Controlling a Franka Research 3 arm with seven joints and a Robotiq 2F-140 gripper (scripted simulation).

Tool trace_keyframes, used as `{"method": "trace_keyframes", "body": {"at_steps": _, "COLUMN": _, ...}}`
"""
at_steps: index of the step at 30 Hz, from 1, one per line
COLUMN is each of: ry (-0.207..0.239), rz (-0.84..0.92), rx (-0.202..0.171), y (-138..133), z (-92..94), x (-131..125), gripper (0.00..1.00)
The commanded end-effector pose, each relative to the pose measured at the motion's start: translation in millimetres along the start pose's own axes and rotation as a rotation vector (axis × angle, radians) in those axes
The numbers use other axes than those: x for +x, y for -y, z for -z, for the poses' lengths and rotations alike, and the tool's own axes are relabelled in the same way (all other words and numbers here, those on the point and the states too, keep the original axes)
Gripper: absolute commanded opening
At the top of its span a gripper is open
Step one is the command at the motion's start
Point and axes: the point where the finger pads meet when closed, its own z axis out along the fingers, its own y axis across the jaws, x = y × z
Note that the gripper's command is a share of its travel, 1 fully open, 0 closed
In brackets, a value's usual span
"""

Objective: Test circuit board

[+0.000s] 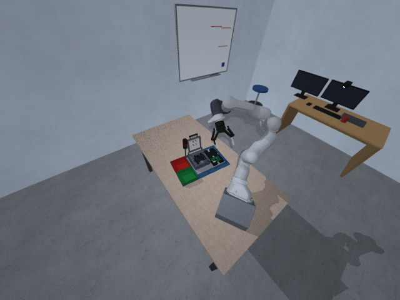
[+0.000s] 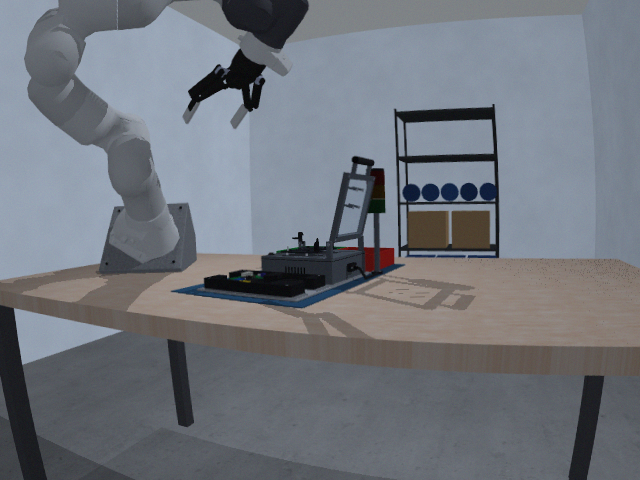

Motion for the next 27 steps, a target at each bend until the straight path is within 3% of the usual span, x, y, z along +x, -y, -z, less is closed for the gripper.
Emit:
{"method": "trace_keyframes", "body": {"at_steps": 1, "ry": 0.0, "rz": 0.0, "rx": 0.0, "y": 0, "z": 0.0, "x": 0, "gripper": 1.0}}
{"method": "trace_keyframes", "body": {"at_steps": 19, "ry": -0.005, "rz": 0.01, "rx": -0.001, "y": -1, "z": -0.1, "x": 1, "gripper": 1.0}}
{"method": "trace_keyframes", "body": {"at_steps": 23, "ry": -0.09, "rz": 0.176, "rx": -0.026, "y": -8, "z": -1.4, "x": 17, "gripper": 1.0}}
{"method": "trace_keyframes", "body": {"at_steps": 27, "ry": -0.13, "rz": 0.257, "rx": -0.042, "y": -12, "z": -1.2, "x": 24, "gripper": 1.0}}
